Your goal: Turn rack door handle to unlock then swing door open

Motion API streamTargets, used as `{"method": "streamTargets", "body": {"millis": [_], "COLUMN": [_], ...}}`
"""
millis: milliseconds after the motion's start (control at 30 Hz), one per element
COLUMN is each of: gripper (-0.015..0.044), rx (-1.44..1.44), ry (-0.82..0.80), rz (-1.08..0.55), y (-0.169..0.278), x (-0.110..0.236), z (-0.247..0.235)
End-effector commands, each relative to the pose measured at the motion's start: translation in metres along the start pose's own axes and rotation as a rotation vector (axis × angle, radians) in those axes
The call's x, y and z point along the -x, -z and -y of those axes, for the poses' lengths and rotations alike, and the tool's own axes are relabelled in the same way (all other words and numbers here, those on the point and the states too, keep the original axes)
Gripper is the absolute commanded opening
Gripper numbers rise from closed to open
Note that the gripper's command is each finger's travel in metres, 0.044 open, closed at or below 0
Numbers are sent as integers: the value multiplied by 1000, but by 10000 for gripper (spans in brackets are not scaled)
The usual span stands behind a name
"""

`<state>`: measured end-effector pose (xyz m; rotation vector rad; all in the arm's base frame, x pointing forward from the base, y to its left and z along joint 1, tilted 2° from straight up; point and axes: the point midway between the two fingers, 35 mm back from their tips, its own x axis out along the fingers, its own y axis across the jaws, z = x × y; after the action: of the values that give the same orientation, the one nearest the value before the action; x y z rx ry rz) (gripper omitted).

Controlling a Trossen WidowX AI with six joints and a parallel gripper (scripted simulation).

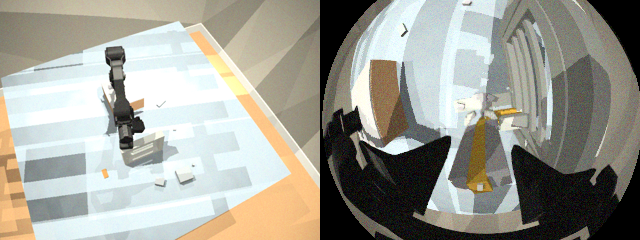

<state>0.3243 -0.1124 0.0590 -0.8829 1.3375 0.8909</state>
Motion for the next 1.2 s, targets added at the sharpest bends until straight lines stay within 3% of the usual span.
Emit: {"method": "streamTargets", "body": {"millis": [0, 200, 433, 700, 1000, 1167], "gripper": [289, 289, 289, 79, 19, 17], "rx": [215, 479, 487, 487, 487, 473], "ry": [-1, -1, 0, 0, 0, -1], "rz": [6, 6, 6, 6, 6, 6], "y": [-1, -1, -1, -1, -1, -1], "x": [-1, -1, -1, -1, -1, -1], "z": [-1, -1, -1, -1, -1, -1]}}
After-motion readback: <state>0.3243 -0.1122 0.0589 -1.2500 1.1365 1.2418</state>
